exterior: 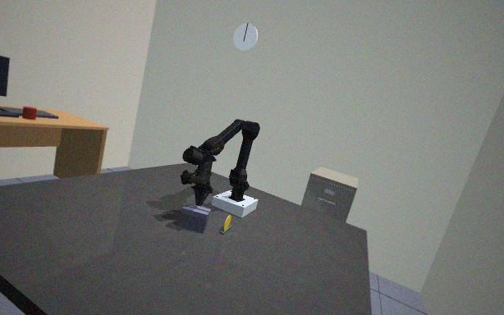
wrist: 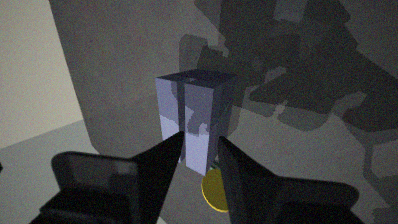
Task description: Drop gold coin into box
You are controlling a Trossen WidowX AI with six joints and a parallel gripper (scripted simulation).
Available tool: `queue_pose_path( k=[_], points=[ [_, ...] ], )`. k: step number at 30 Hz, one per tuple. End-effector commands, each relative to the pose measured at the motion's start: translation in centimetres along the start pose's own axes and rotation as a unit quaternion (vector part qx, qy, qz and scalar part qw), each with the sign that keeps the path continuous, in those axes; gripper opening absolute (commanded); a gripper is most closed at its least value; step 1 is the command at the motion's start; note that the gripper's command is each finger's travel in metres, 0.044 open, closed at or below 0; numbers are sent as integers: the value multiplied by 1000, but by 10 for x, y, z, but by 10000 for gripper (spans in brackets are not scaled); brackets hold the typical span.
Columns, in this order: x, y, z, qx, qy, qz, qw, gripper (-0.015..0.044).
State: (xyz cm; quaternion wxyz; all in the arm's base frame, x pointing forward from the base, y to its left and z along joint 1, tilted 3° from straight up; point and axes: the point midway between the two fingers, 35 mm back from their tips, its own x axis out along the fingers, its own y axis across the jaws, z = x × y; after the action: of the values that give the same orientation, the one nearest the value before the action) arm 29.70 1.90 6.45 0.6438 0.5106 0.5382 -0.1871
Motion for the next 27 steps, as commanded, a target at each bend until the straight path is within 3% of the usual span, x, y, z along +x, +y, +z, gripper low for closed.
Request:
queue_pose_path(
  k=[1,6,13,20,27],
  points=[
    [1,8,-36,-152,17,-68,986,161],
    [-7,14,-87,-361,47,-148,920,161],
    [-32,13,-143,-605,84,-229,758,161],
    [-31,12,-144,-611,85,-231,752,161],
    [-2,-3,-139,-611,84,-231,752,161]
  ],
)
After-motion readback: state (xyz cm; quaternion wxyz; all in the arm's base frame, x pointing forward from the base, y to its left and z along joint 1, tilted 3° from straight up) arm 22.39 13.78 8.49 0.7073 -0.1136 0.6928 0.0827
